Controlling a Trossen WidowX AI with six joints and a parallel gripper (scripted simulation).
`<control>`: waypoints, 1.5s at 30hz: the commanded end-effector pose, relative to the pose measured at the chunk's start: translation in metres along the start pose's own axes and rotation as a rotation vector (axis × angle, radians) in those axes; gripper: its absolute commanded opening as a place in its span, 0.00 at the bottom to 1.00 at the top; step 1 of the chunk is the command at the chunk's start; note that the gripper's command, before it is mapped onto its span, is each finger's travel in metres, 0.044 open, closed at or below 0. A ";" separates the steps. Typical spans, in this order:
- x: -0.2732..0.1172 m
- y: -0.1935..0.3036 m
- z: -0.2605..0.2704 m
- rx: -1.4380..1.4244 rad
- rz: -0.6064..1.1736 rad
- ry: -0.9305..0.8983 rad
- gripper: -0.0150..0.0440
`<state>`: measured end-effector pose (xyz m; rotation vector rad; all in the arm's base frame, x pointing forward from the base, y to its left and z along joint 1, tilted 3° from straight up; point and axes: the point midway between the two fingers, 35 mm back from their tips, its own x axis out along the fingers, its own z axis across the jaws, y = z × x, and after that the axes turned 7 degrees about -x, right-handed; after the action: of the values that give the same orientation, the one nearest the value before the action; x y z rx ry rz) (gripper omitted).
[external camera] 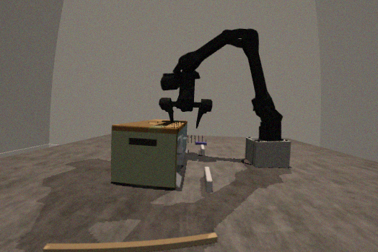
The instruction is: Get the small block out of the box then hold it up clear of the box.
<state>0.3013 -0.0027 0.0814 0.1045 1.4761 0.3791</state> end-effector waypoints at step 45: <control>0.046 0.053 0.005 0.001 0.007 0.000 0.93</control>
<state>0.2990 0.0525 0.0541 0.1050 1.4793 0.3839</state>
